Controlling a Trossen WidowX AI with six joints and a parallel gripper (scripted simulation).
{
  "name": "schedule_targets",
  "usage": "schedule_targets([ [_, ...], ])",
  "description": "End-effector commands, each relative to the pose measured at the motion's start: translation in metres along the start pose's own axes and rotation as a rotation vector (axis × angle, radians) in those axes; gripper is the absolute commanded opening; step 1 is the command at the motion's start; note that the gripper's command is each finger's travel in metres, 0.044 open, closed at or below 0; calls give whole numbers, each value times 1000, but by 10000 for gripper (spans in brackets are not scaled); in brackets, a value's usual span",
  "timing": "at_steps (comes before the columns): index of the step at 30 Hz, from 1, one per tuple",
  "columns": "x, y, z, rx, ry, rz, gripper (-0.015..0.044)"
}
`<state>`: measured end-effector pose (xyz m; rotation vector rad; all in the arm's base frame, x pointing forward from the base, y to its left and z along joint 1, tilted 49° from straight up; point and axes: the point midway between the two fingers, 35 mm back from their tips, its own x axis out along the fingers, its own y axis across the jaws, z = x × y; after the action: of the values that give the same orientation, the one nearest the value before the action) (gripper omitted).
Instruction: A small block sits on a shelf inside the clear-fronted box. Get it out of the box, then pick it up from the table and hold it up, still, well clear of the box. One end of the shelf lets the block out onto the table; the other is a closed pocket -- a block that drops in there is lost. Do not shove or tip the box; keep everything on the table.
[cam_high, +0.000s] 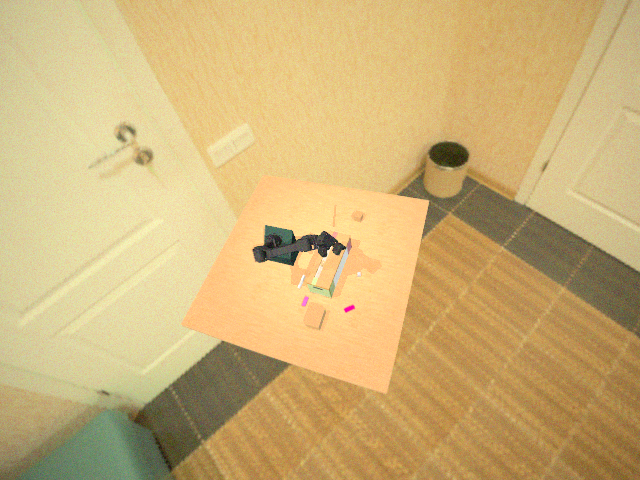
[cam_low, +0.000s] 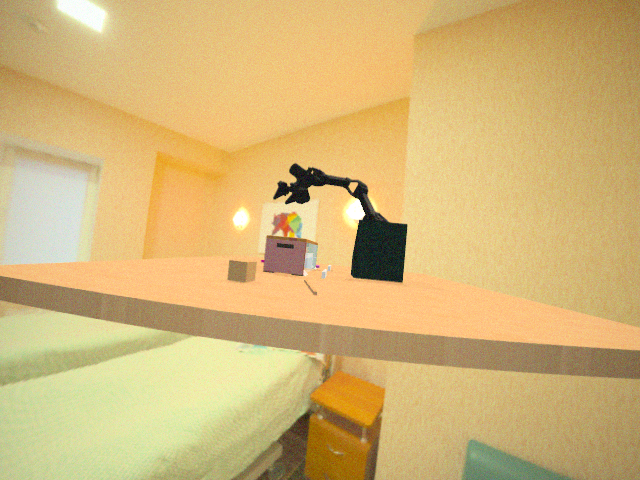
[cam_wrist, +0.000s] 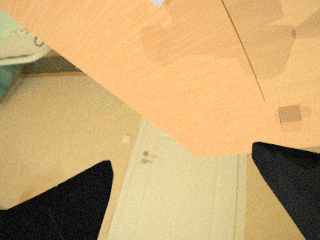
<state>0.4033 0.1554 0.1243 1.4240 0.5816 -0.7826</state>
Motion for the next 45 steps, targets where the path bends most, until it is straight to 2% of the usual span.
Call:
schedule_targets([
  [1,-1,-30,52,-105,-121,-137,400],
  [10,-31,-112,163,-330,-318,-547,400],
  [45,-3,-125,198,-334,-319,-556,400],
])
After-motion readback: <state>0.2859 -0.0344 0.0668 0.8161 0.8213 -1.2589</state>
